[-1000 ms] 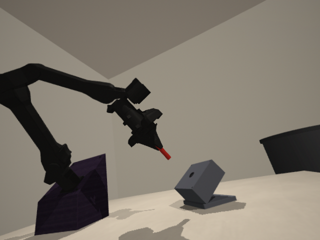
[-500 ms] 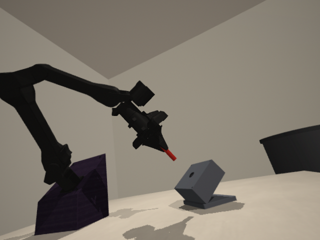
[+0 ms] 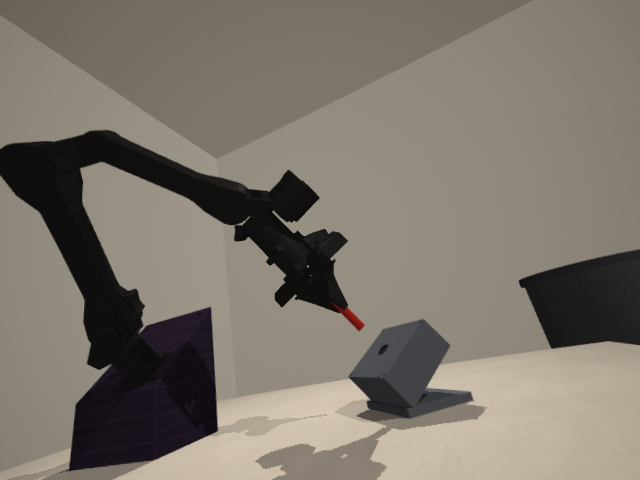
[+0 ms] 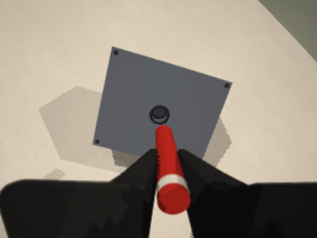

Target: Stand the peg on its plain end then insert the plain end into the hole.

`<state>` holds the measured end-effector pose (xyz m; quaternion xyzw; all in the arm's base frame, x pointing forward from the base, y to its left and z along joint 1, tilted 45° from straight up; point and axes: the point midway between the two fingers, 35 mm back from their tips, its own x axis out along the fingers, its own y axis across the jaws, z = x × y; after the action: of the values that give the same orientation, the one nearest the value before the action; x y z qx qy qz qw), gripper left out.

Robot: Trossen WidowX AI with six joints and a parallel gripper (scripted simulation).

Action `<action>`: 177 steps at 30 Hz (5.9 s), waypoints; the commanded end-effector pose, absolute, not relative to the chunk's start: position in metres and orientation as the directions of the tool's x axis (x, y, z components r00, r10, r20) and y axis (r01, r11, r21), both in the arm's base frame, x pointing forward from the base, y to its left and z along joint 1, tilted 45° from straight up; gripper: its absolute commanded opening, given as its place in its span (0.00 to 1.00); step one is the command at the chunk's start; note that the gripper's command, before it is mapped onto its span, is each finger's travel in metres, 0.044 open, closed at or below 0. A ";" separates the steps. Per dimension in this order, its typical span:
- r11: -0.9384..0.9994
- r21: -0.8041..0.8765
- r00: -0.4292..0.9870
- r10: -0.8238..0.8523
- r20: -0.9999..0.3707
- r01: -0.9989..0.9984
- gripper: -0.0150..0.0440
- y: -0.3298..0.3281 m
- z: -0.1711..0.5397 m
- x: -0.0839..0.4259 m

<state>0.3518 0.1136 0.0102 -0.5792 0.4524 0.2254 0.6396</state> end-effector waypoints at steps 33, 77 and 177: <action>0.226 -0.537 0.493 -0.225 -0.841 -0.813 0.25 0.106 -0.025 0.371; 0.228 -0.539 0.493 -0.230 -0.839 -0.811 0.25 0.104 -0.035 0.377; 0.228 -0.537 0.491 -0.228 -0.841 -0.812 1.00 0.117 -0.001 0.361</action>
<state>0.3639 0.1157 -0.0057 -0.5777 0.4500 0.2296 0.6411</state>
